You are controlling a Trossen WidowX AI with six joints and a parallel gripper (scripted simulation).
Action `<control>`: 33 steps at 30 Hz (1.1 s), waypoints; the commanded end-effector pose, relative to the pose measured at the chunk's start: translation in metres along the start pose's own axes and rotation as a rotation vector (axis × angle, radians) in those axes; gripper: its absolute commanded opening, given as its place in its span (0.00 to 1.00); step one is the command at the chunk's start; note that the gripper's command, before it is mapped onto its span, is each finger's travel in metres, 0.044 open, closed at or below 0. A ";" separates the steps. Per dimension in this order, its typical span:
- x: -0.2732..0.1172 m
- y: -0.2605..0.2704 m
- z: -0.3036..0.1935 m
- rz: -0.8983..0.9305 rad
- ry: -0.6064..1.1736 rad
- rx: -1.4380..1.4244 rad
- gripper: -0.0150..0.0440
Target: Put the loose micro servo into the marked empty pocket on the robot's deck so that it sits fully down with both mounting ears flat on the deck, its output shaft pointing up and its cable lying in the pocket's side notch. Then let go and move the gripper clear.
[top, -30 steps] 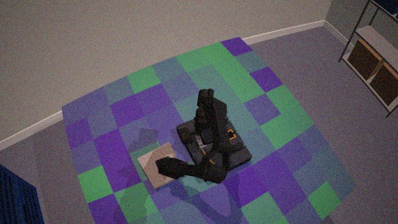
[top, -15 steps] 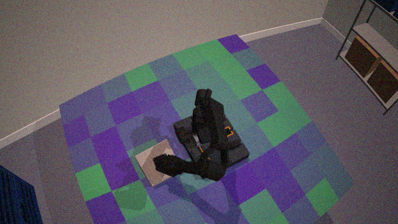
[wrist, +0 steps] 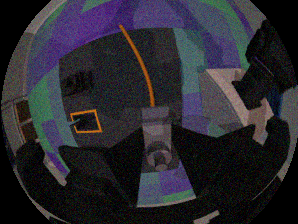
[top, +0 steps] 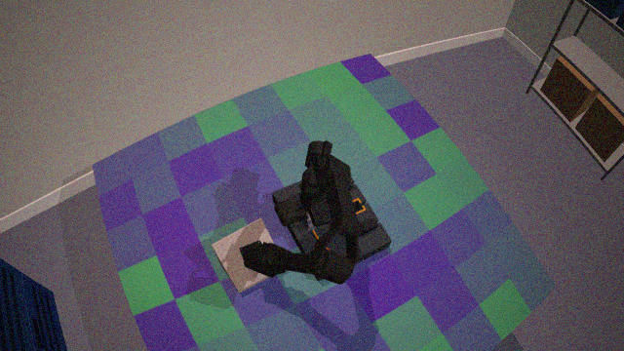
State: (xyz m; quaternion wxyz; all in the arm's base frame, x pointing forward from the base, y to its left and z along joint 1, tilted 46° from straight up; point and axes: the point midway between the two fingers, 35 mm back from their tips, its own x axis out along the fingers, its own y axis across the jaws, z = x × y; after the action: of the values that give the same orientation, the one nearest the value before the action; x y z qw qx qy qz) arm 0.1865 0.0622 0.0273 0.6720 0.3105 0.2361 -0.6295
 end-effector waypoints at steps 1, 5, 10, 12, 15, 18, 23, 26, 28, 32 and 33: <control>0.001 0.000 0.000 0.002 -0.004 -0.004 0.39; -0.001 0.000 0.000 0.002 -0.004 -0.004 0.28; -0.020 -0.001 0.002 0.002 -0.003 -0.005 0.25; -0.028 -0.002 0.005 0.002 -0.004 -0.005 0.25; -0.029 -0.003 0.006 0.002 -0.004 -0.005 0.25; -0.029 -0.003 0.007 0.002 -0.004 -0.005 0.25; -0.029 -0.004 0.009 0.002 -0.004 -0.005 0.25; -0.029 -0.003 0.009 0.002 -0.004 -0.005 0.25; -0.029 0.000 0.008 0.002 -0.004 -0.005 0.25; -0.029 0.015 0.005 0.002 -0.004 -0.004 0.25; -0.029 0.019 0.004 0.003 -0.004 -0.004 0.25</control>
State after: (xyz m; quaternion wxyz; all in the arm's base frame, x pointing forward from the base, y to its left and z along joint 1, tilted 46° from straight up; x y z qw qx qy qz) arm 0.1873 0.0764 0.0533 0.6723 0.3056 0.2370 -0.6312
